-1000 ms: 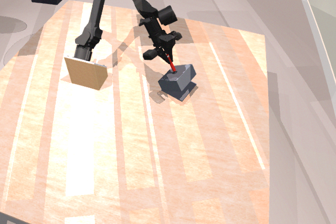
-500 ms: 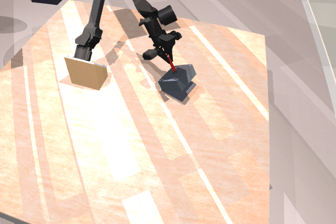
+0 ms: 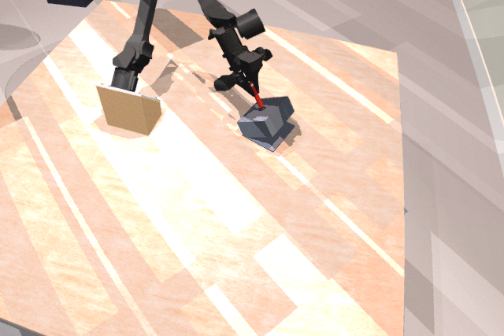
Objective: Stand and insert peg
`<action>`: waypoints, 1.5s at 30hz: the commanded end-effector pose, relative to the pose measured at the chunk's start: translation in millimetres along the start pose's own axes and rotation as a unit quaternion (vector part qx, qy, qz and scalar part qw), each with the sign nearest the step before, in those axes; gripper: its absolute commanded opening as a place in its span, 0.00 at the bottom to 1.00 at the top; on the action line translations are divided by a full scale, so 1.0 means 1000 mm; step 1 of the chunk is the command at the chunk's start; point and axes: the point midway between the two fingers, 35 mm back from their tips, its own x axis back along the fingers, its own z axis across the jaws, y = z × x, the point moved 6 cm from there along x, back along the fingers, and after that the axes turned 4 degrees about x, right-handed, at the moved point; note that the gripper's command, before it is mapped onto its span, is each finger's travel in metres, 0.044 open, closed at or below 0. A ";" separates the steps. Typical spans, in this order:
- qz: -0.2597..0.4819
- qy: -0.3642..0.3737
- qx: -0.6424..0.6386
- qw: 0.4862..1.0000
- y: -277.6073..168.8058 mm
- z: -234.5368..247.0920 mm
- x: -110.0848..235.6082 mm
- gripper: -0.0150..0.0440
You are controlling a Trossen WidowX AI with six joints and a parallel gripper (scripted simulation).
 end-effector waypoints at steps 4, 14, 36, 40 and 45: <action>0.001 -0.001 -0.001 1.000 -0.001 -0.002 -0.004 0.25; 0.001 -0.001 -0.001 1.000 0.000 -0.003 -0.009 0.25; 0.001 -0.001 -0.001 1.000 0.001 -0.002 -0.022 0.25; 0.001 -0.001 -0.001 1.000 0.001 -0.002 -0.024 0.25; 0.001 -0.001 -0.001 1.000 0.000 -0.002 -0.027 0.25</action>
